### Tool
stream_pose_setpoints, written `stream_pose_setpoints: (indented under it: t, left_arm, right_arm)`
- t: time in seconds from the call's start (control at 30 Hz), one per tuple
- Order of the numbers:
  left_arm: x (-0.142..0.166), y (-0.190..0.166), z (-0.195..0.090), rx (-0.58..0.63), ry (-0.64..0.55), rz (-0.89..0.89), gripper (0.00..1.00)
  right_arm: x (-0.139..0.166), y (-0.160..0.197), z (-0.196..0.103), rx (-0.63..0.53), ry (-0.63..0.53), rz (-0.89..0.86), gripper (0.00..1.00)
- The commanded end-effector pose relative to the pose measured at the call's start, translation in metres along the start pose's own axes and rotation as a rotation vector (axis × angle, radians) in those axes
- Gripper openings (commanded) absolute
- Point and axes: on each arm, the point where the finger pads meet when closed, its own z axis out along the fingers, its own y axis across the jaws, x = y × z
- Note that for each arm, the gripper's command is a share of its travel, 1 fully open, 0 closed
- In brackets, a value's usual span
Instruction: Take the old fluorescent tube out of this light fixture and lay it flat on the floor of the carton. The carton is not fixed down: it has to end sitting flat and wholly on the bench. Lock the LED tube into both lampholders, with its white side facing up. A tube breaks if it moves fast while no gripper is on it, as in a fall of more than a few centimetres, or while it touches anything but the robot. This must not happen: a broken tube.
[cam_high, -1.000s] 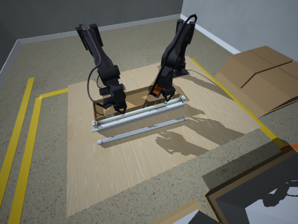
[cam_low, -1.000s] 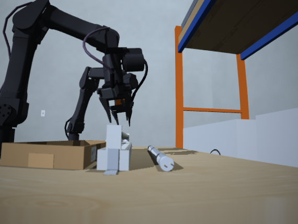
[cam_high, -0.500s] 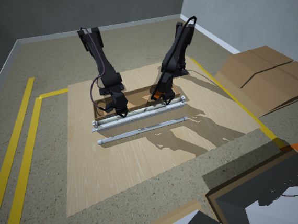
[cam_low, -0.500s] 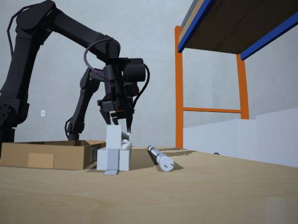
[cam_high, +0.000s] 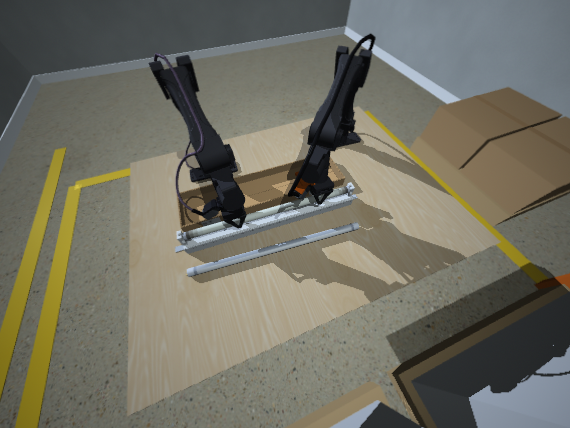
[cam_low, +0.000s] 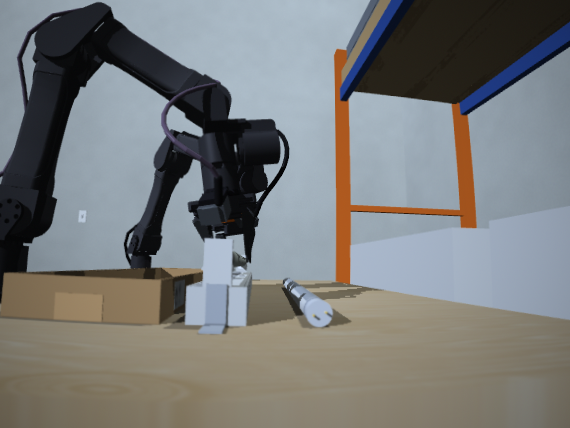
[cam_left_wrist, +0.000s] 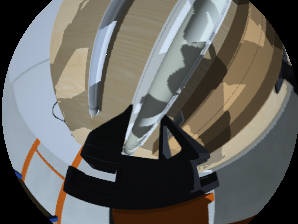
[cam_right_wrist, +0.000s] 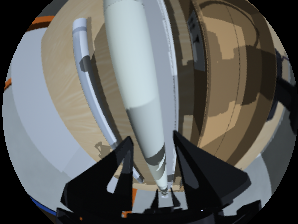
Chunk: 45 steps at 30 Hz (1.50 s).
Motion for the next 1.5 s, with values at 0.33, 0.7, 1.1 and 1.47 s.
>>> stream_pose_setpoints:
  t: [0.33, 0.7, 1.1, 1.47]
  left_arm:
    - [-0.011, 0.015, -0.022, -0.068, -0.055, -0.006, 0.11]
    - [-0.011, 0.015, -0.022, -0.068, -0.055, -0.006, 0.11]
    - [-0.011, 0.015, -0.022, -0.067, -0.055, -0.007, 0.11]
    - [-0.006, 0.007, -0.013, -0.055, -0.033, -0.005, 0.11]
  right_arm:
    - [0.000, -0.005, 0.002, 0.007, -0.011, -0.018, 0.49]
    - [0.000, -0.005, 0.002, 0.007, -0.011, -0.017, 0.11]
    - [-0.001, -0.010, 0.002, 0.026, -0.014, -0.002, 0.11]
    - [0.002, -0.001, -0.002, -0.033, -0.005, -0.003, 0.11]
